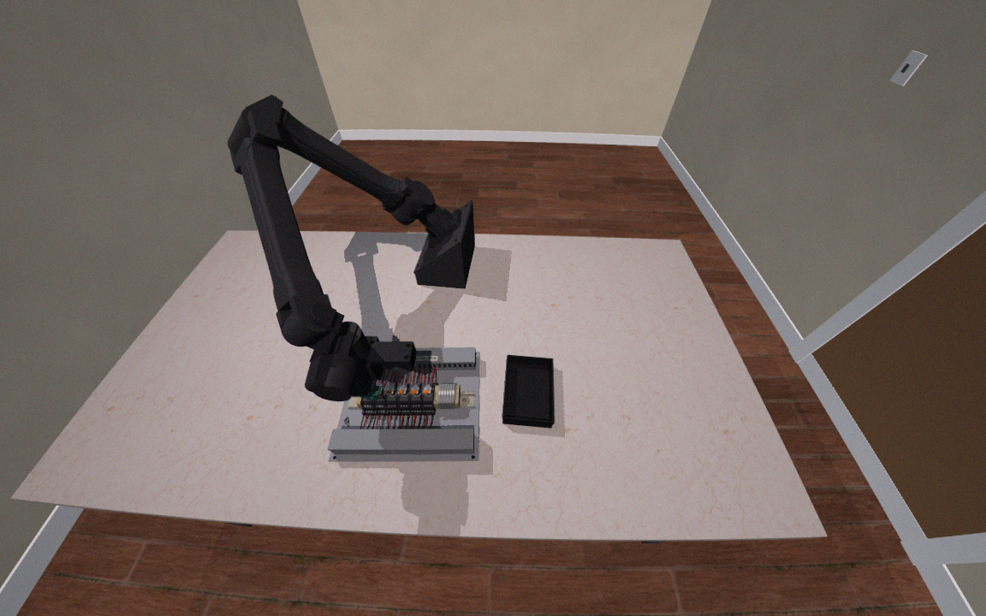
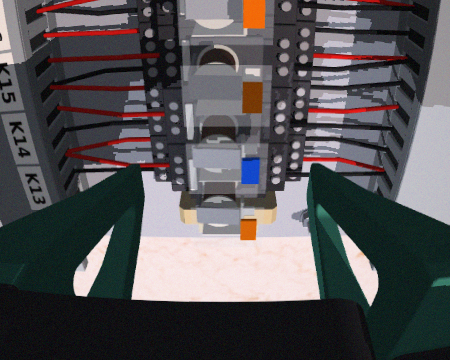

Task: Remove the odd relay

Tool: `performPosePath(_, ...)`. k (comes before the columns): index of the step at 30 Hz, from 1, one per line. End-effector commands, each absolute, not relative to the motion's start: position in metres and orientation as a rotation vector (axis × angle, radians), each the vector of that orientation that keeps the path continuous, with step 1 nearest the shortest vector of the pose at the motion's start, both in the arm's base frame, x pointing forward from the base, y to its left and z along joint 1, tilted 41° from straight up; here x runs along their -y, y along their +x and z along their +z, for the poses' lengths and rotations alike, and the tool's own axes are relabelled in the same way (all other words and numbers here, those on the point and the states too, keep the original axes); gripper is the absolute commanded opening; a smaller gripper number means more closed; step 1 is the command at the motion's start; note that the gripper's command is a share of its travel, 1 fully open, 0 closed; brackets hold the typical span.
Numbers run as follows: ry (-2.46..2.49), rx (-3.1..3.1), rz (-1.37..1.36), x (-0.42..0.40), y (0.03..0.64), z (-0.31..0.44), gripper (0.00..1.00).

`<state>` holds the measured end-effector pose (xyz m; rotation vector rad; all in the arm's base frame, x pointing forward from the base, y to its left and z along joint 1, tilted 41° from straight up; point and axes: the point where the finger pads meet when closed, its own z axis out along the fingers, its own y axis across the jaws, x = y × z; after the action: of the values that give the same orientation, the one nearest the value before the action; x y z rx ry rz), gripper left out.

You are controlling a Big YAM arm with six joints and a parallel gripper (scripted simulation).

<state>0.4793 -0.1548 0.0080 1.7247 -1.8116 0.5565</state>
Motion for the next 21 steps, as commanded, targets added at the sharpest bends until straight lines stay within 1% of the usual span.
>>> performPosePath(1,1.732,1.802,0.549,0.1617,0.4795,0.0027,0.59)
performPosePath(21,1.739,1.808,0.571,0.1589,0.4864,0.0123,0.59)
